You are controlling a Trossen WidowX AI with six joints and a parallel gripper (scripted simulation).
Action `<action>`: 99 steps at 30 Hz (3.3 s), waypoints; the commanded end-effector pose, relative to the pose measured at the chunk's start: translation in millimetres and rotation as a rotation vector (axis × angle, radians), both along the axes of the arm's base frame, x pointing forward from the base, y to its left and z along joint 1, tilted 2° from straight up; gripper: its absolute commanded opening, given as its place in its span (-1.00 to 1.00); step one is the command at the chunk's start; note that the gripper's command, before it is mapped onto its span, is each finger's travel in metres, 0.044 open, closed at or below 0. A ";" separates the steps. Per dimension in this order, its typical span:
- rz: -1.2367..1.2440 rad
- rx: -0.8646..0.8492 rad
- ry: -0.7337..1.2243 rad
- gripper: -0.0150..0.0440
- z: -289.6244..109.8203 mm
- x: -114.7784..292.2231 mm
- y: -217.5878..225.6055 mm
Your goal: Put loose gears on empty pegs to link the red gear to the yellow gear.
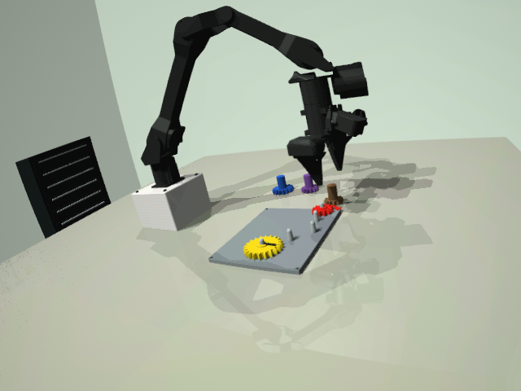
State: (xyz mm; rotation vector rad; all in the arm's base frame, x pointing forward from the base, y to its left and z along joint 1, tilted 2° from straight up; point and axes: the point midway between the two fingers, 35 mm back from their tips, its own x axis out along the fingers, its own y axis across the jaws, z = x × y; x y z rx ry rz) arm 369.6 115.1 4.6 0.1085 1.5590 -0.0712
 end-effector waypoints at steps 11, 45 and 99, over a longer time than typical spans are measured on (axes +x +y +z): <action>-0.004 0.003 0.003 1.00 -20.8 -0.2 0.9; -0.004 0.003 0.003 -0.49 -29.1 -0.2 0.9; -0.003 0.004 0.002 -0.49 113.5 4.9 6.6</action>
